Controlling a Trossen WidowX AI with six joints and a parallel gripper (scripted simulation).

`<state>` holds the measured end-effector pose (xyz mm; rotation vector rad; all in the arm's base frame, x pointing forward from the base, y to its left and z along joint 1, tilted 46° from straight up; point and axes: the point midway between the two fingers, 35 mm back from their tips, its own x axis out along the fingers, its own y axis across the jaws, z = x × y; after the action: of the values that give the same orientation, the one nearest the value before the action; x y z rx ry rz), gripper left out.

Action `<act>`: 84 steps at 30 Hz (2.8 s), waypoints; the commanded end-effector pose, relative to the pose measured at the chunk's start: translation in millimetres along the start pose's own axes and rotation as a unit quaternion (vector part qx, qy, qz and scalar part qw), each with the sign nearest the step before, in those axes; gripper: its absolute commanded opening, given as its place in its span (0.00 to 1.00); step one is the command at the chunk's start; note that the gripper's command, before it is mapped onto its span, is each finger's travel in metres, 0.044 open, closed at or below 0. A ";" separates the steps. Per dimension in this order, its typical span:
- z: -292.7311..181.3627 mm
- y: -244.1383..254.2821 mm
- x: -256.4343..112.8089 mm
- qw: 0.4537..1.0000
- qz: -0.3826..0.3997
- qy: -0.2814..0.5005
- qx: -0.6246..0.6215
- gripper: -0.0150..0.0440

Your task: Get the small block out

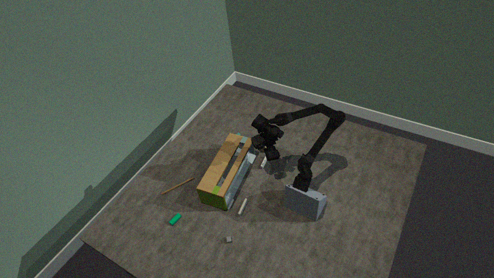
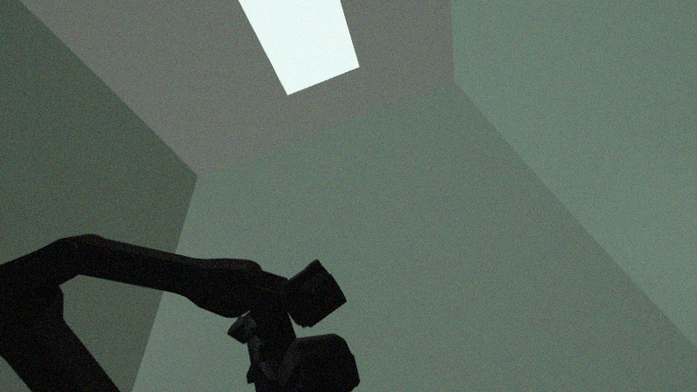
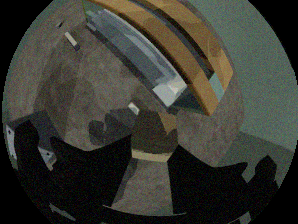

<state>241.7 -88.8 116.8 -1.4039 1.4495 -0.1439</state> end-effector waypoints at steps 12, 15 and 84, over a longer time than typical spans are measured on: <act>-4.0 4.1 -13.1 0.949 -0.019 0.018 -0.314 0.25; -4.8 4.6 -15.7 0.928 -0.022 0.023 -0.372 0.25; -11.4 6.5 -37.2 0.614 -0.034 0.076 -0.785 0.25</act>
<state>220.3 -63.8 138.3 -2.8305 1.5720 1.3403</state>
